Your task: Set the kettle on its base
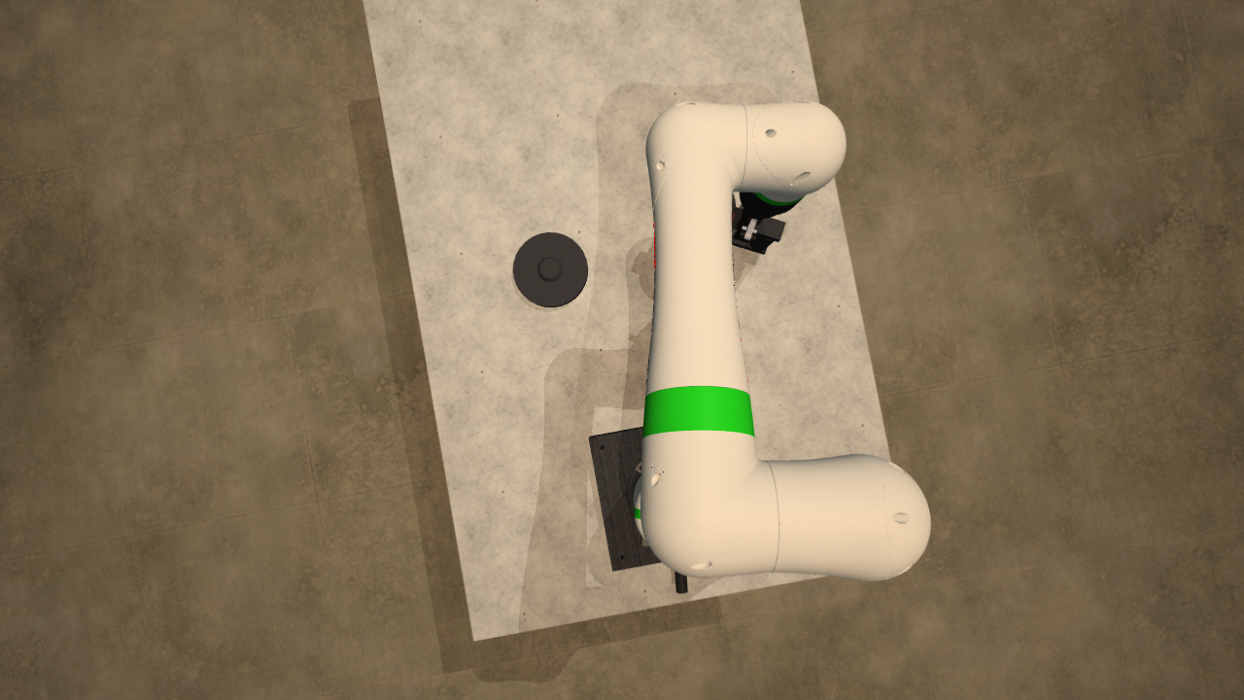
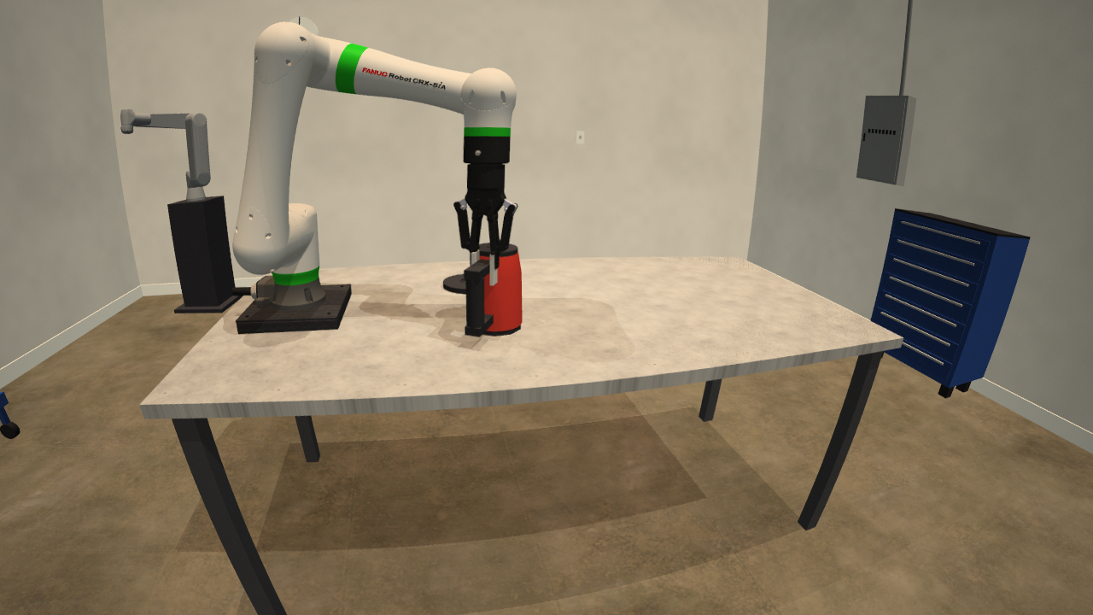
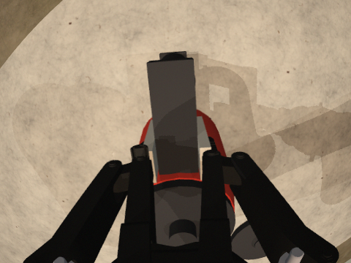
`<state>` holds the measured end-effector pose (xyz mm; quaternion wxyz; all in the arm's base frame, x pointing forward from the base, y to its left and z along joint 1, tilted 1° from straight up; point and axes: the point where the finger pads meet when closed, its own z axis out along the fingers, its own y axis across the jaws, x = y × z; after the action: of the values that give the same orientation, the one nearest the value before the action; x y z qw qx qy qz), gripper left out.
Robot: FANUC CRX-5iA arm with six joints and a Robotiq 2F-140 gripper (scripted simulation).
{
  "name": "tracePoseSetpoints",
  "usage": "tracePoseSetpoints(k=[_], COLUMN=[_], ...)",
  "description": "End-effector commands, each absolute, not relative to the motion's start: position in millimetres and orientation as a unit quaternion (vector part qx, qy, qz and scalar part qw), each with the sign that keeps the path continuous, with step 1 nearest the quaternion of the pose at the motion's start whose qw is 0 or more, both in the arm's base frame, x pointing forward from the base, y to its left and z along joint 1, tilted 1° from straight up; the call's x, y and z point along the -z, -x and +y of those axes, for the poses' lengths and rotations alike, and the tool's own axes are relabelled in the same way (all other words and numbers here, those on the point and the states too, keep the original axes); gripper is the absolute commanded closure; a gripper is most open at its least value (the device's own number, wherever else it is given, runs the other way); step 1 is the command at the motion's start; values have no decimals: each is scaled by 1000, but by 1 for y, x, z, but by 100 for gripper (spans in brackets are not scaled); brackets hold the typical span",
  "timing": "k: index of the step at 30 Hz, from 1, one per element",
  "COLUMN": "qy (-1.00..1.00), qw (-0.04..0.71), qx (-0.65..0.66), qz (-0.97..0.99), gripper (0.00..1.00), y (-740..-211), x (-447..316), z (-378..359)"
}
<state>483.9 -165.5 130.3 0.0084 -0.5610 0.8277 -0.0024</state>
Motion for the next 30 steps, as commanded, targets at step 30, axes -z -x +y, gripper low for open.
tracePoseSetpoints(k=[30], qy=[561], qw=[8], qx=[3], qz=[828], gripper=[100], y=[-484], x=[-136], z=[-166])
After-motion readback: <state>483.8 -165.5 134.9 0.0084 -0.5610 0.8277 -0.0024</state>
